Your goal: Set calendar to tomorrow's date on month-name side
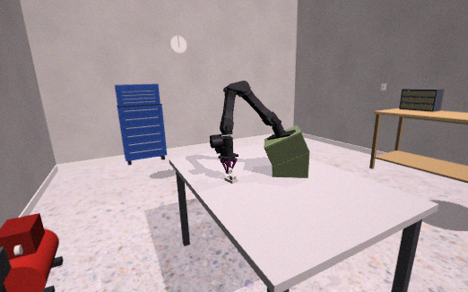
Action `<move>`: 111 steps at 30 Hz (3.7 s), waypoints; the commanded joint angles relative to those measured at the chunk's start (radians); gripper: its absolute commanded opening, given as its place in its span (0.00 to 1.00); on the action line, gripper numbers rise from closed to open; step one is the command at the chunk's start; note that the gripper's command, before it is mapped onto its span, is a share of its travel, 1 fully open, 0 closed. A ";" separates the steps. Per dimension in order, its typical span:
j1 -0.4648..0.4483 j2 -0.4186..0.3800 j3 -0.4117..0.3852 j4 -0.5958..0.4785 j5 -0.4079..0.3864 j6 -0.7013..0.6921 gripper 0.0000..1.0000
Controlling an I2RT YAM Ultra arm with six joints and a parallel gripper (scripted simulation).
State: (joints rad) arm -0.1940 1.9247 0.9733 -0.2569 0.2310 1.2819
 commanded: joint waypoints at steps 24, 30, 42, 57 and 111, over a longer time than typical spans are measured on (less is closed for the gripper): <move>0.001 -0.010 -0.005 0.005 0.001 -0.001 0.26; 0.001 -0.010 -0.006 0.005 0.001 -0.001 0.26; 0.001 -0.010 -0.006 0.005 0.001 -0.001 0.26; 0.000 -0.006 -0.006 0.009 0.000 -0.002 0.26; -0.015 0.073 0.005 0.081 -0.005 -0.017 0.26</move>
State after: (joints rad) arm -0.2100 2.0026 0.9745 -0.1776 0.2253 1.2659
